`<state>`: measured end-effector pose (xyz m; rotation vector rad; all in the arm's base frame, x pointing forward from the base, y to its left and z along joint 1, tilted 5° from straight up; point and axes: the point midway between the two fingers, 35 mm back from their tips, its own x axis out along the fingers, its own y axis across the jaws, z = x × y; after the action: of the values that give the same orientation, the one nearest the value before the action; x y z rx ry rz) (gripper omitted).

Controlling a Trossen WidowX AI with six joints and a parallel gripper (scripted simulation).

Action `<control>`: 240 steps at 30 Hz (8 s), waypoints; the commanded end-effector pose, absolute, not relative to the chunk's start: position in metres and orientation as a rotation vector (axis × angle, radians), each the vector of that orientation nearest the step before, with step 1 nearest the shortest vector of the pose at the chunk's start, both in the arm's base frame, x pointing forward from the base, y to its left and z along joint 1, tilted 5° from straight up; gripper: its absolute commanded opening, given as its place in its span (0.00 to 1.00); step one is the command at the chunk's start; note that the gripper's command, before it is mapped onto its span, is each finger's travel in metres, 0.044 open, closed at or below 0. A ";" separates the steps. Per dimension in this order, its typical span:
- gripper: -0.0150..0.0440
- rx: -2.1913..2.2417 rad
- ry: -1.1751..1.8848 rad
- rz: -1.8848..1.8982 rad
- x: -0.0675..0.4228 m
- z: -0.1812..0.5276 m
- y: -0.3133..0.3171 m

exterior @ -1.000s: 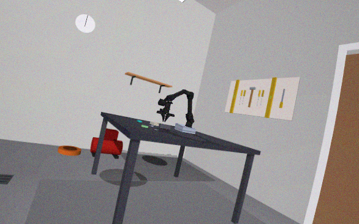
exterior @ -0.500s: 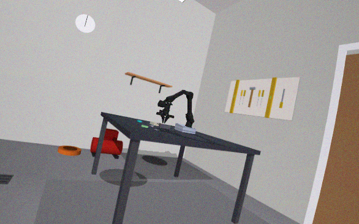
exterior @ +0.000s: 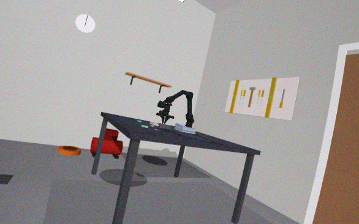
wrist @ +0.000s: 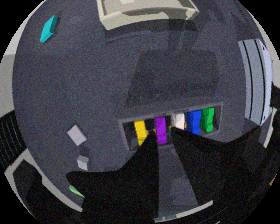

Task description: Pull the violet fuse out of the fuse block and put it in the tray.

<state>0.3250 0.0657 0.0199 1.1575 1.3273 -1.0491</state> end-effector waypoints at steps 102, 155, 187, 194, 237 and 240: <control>0.25 1.165 1.328 -1.051 0.325 0.044 0.064; 0.25 1.155 1.315 -1.059 0.343 0.061 -0.085; 0.25 1.152 1.315 -1.061 0.336 0.025 -0.130; 0.25 1.152 1.315 -1.061 0.335 0.017 -0.129; 0.81 1.161 1.314 -1.064 0.335 0.055 -0.131; 0.81 1.161 1.314 -1.064 0.335 0.055 -0.131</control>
<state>0.3354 -0.1309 0.0556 1.1607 1.3138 -1.0634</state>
